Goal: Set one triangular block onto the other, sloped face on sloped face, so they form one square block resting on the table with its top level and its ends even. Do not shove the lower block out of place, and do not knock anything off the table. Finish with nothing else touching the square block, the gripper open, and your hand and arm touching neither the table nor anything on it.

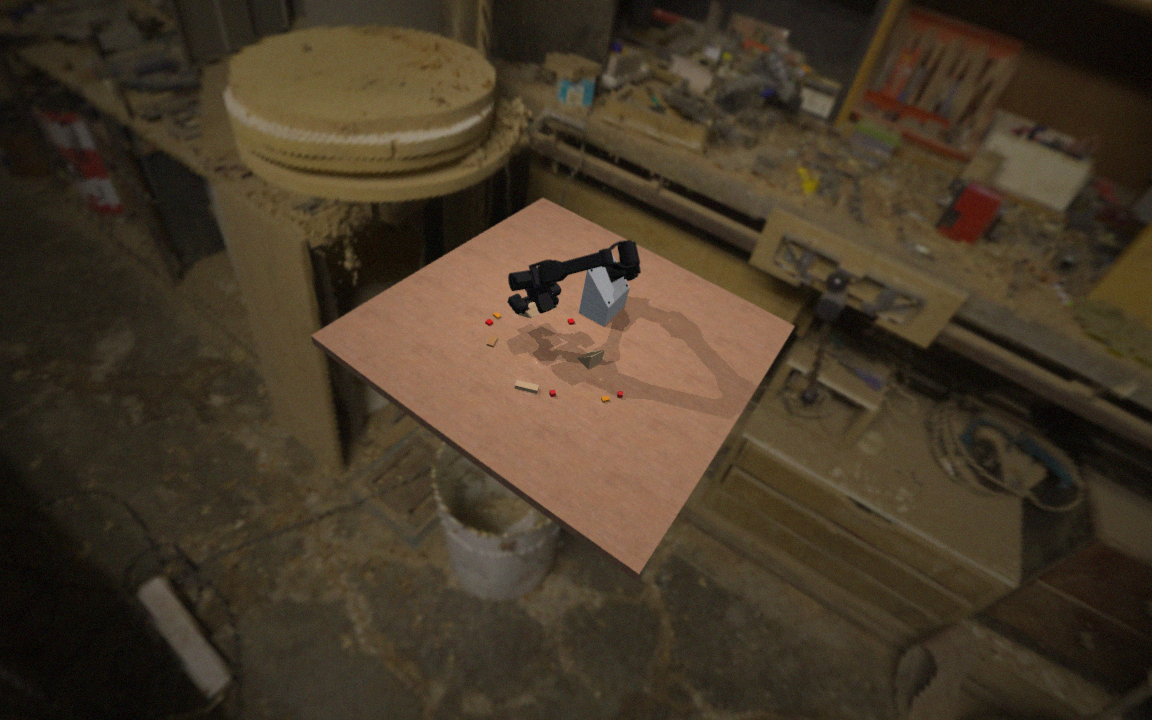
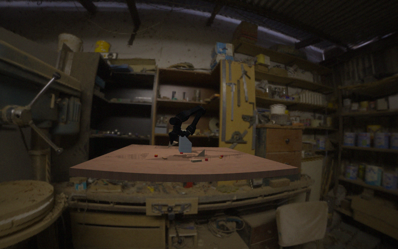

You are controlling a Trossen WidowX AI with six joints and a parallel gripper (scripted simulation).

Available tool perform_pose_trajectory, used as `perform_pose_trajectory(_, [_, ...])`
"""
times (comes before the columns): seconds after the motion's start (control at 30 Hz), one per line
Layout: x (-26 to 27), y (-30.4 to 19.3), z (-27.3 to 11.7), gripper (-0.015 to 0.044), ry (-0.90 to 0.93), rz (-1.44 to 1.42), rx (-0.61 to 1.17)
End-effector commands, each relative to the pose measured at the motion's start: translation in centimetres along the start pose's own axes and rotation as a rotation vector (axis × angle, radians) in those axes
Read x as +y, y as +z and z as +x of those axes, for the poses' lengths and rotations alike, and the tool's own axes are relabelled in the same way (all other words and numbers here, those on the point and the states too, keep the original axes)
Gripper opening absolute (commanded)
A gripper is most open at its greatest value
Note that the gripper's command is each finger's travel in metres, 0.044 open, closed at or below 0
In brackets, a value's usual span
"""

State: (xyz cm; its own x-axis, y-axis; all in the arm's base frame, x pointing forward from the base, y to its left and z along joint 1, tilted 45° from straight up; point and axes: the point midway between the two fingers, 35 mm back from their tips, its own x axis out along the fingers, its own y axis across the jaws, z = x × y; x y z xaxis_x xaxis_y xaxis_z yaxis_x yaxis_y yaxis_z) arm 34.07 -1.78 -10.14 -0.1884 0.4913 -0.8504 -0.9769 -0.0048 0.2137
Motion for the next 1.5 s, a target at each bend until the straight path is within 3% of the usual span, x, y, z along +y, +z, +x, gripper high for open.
perform_pose_trajectory(0.0, [-0.3, -0.3, -0.2, 0.0000, -0.015, 0.006, -0.115])
perform_pose_trajectory(0.2, [-0.6, -0.8, -0.9, 0.0000, -0.051, 0.023, -0.261])
perform_pose_trajectory(1.47, [6.8, 11.2, -8.5, 0.0000, -0.046, 0.025, -0.261])
